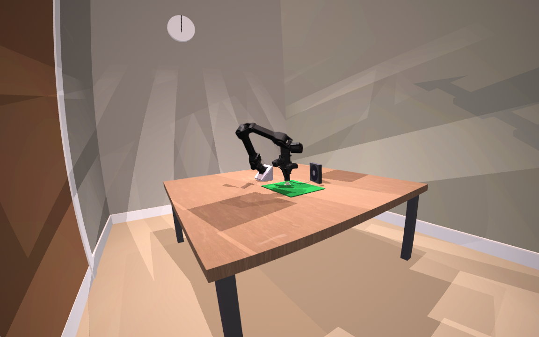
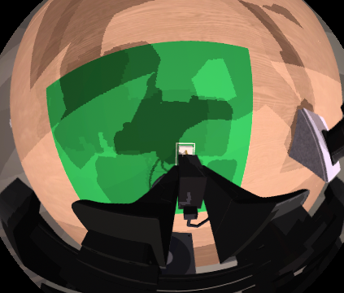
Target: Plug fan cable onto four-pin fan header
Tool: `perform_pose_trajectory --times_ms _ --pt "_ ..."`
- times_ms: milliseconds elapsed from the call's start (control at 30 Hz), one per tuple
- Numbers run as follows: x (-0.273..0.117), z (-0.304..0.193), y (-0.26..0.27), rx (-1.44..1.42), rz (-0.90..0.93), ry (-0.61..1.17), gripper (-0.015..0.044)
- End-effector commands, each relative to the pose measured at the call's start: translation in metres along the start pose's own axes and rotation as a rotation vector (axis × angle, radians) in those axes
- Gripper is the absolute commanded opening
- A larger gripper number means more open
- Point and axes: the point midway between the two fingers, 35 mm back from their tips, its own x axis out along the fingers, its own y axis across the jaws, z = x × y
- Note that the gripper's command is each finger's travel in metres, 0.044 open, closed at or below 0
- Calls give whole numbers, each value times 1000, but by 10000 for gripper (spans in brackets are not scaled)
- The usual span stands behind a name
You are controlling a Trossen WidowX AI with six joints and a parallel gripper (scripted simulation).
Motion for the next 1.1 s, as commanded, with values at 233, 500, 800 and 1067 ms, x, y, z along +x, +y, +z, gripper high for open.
perform_pose_trajectory --times_ms 233,500,800,1067 --pt "3 1 0 -5 5 -3 0" --pt "5 1 0 -10 5 -3 0" --pt "6 1 0 -12 5 -3 0" --pt "11 1 0 -12 5 -4 0"
